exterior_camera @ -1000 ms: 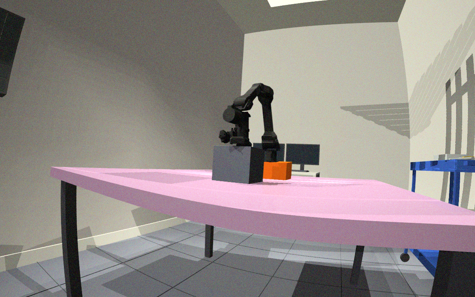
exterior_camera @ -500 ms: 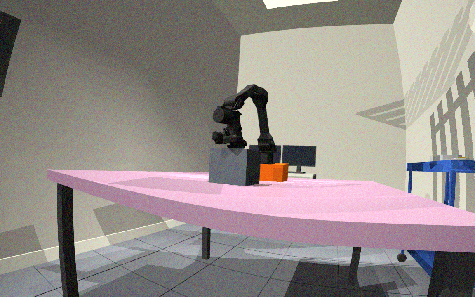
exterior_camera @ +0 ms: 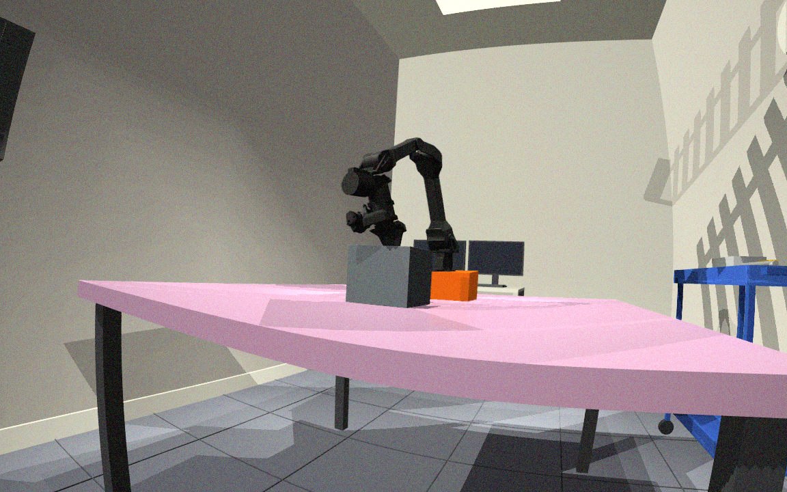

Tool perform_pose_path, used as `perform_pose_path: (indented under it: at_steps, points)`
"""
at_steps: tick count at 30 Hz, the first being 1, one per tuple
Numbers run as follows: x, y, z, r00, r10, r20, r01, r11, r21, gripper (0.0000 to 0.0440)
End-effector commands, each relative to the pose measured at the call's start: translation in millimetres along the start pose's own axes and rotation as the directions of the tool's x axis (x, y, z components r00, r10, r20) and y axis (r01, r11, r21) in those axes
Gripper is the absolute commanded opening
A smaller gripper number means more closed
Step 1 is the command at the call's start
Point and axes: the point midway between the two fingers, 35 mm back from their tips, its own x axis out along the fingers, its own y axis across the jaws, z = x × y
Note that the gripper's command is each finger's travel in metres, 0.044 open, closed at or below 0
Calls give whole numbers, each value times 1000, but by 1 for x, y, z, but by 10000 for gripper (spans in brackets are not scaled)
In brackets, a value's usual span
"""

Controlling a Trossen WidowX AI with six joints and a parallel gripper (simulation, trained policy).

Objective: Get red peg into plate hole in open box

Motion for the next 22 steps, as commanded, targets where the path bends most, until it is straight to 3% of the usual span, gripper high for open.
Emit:
perform_pose_path:
  at_steps: [1, 8, 22]
  points:
    - [-6, 3, 0, 1000, 15, -19, -15, 1000, 3, 222]
    - [-17, 10, 5, 998, 52, -40, -52, 999, 1, 157]
    - [-32, 26, 11, 989, 119, -87, -122, 992, -29, 143]
